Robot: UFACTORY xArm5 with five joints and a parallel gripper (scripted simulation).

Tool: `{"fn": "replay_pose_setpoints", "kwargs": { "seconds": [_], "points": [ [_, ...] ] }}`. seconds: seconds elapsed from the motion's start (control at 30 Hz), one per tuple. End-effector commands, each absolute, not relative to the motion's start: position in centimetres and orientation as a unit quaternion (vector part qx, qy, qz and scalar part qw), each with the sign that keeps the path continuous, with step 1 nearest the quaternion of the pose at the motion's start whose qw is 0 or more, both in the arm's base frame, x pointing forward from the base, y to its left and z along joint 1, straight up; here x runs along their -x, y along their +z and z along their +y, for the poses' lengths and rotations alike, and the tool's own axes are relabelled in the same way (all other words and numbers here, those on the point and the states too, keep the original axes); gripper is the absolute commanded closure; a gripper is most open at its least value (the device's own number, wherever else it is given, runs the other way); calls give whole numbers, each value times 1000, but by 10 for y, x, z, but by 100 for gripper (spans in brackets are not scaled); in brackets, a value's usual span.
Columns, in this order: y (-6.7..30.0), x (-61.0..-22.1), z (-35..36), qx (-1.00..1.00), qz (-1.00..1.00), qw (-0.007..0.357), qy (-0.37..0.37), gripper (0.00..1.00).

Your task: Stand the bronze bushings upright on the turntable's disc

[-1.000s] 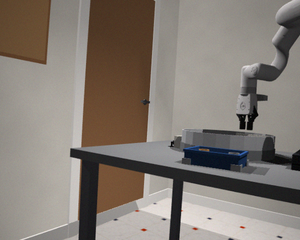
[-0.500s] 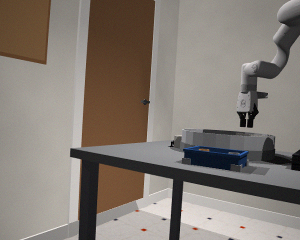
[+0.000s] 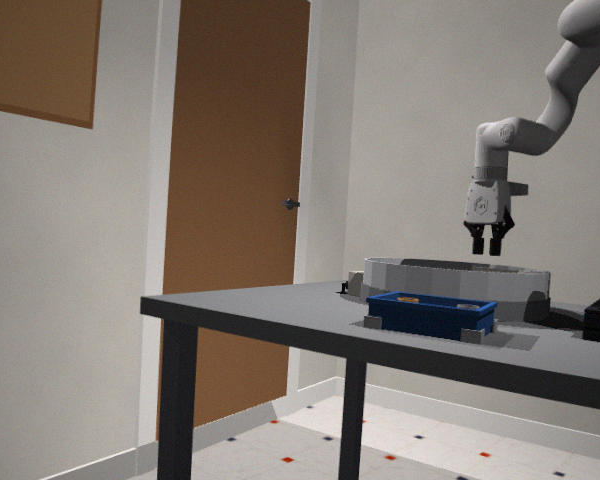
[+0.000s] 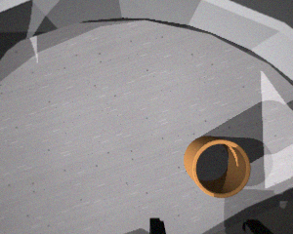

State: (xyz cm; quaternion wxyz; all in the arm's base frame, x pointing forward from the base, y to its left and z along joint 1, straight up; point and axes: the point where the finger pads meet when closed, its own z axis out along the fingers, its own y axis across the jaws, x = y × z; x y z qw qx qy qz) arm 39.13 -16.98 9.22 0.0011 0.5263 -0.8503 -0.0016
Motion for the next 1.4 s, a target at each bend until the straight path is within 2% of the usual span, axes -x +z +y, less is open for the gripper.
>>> {"fn": "replay_pose_setpoints", "kwargs": {
  "seconds": [0.0, 0.07, 0.13, 0.57, 0.63, 0.67, 0.77, 1.03, 1.37],
  "points": [
    [95, -400, -101, -631, -775, -1, 1, 52],
    [95, -400, -101, -631, -775, -1, 1, 52],
    [95, -404, -64, -671, -741, -1, 1, 52],
    [95, -415, 59, -851, -524, -1, 1, 52],
    [95, -415, 59, -851, -524, -1, 1, 52],
    [95, -418, 88, -882, -470, -1, 1, 52],
    [96, -421, 113, -905, -426, -1, 1, 52],
    [96, -433, 192, -916, -401, -1, 1, 52],
    [96, -433, 195, -916, -401, -1, 1, 52]
  ]
}}
